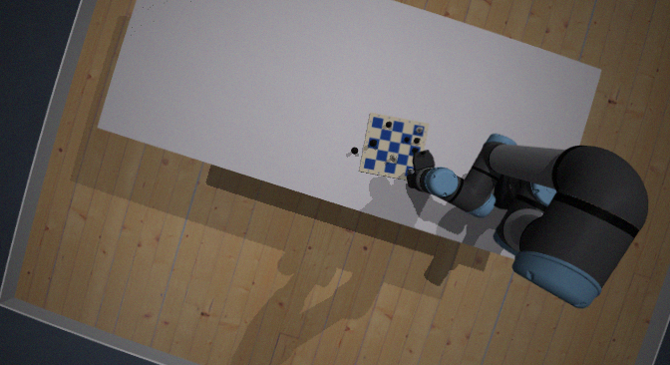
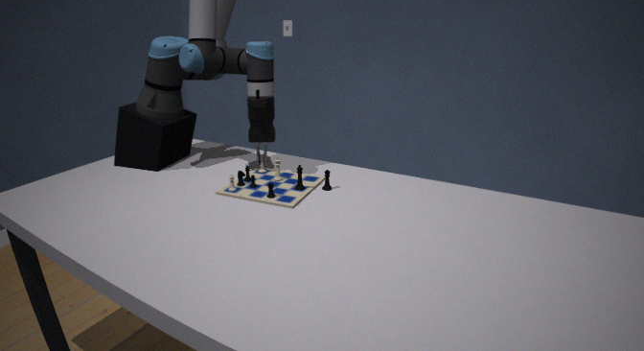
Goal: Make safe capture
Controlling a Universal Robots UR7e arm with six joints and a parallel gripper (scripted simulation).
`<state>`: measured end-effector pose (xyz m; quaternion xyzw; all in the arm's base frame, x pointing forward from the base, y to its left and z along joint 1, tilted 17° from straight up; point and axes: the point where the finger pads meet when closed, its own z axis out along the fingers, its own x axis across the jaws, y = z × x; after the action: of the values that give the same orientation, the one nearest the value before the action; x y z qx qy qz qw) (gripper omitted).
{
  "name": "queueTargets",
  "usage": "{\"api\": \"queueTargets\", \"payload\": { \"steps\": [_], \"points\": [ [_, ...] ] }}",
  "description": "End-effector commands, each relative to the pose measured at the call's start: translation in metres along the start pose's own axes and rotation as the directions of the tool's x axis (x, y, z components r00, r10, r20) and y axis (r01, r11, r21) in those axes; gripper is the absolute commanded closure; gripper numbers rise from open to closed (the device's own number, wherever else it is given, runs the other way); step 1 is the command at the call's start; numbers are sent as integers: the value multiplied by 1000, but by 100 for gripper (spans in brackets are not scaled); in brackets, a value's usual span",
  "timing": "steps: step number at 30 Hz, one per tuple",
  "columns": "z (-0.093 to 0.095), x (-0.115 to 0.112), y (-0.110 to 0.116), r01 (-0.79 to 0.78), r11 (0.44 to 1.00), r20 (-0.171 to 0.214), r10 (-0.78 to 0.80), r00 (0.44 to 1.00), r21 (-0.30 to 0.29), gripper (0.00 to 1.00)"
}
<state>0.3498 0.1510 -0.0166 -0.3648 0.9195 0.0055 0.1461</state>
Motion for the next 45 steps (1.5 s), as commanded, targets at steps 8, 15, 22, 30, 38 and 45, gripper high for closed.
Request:
{"api": "queueTargets", "payload": {
  "steps": [8,15,22,30,38,45],
  "points": [
    [-3,0,0,0,1000,1,0,1000,1,100],
    [-8,0,0,0,1000,1,0,1000,1,100],
    [-19,0,0,0,1000,1,0,1000,1,100],
    [-33,0,0,0,1000,1,0,1000,1,100],
    [-55,0,0,0,1000,1,0,1000,1,100],
    [-68,0,0,0,1000,1,0,1000,1,100]
  ]
}}
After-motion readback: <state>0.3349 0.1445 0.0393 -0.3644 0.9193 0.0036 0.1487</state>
